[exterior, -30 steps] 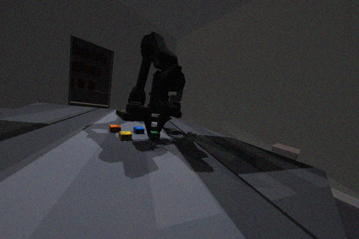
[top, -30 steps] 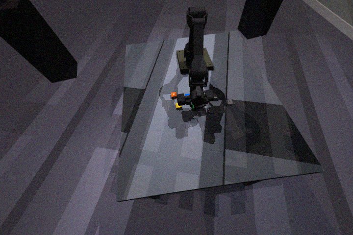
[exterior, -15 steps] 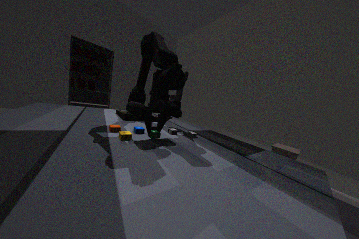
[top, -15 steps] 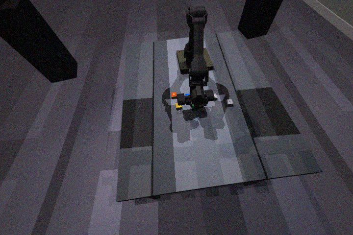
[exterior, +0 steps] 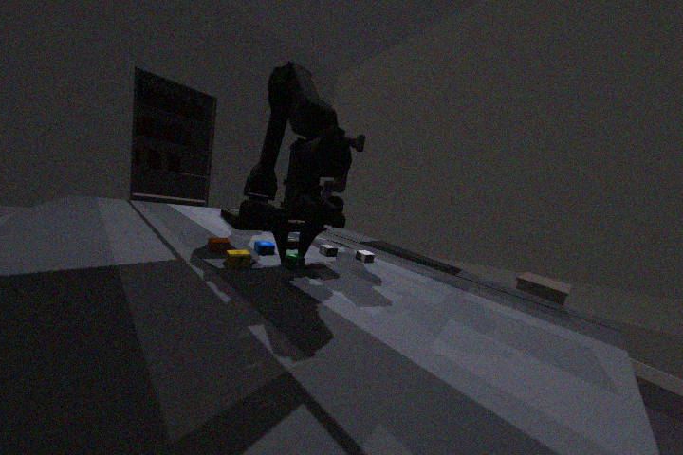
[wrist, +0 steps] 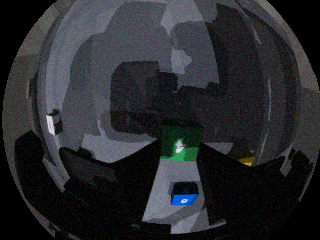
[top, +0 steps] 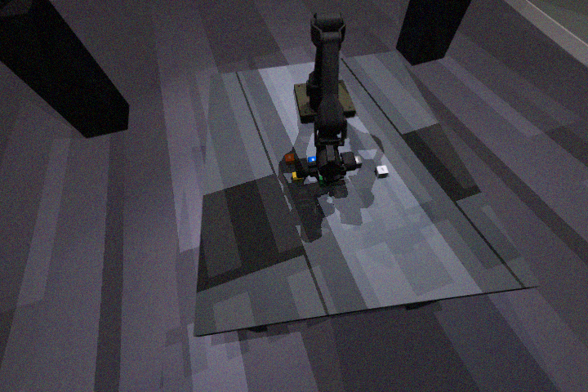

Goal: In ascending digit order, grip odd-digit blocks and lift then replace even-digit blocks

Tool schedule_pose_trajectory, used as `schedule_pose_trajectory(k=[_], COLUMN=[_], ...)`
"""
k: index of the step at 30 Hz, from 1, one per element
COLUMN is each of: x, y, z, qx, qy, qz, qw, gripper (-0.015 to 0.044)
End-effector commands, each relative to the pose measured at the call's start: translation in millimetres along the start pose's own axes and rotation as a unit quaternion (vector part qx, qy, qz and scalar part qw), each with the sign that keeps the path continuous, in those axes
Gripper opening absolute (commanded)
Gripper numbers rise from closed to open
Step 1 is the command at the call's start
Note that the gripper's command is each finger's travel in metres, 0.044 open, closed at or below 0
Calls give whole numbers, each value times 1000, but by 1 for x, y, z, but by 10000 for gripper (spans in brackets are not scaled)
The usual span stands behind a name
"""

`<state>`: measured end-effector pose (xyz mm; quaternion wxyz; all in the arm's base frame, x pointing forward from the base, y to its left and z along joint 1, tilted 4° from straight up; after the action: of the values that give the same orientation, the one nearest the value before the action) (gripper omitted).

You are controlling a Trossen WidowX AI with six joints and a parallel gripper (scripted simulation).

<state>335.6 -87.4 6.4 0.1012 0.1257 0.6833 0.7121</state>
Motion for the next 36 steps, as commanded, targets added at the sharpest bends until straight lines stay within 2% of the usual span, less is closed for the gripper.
schedule_pose_trajectory(k=[1,2,13,16,19,25,27,32,36], x=[1,1,1,0,0,0,-1,0,0], y=[-2,-2,-2,1,31,34,45,112,115], z=[0,0,0,0,0,0,0,0,0], qx=[2,2,2,2,2,2,2,2,2], qy=[-1,-1,-1,-1,-1,-1,0,-1,-1], qz=[2,2,2,2,2,2,0,1,2], qw=[1000,1000,1000,1000,1000,1000,1000,1000,1000], gripper=[120,120,400,400,400,400,348,216,120])
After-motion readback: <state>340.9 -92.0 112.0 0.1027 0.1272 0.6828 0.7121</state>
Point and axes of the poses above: the point midway between the two fingers, 35 mm back from their tips, its own y axis back along the fingers, its own z axis across the jaws, x = y × z, the point moved 1 cm from there along y, back along the fingers, and after that the axes turned 10 degrees about -y, right-handed, at the moved point
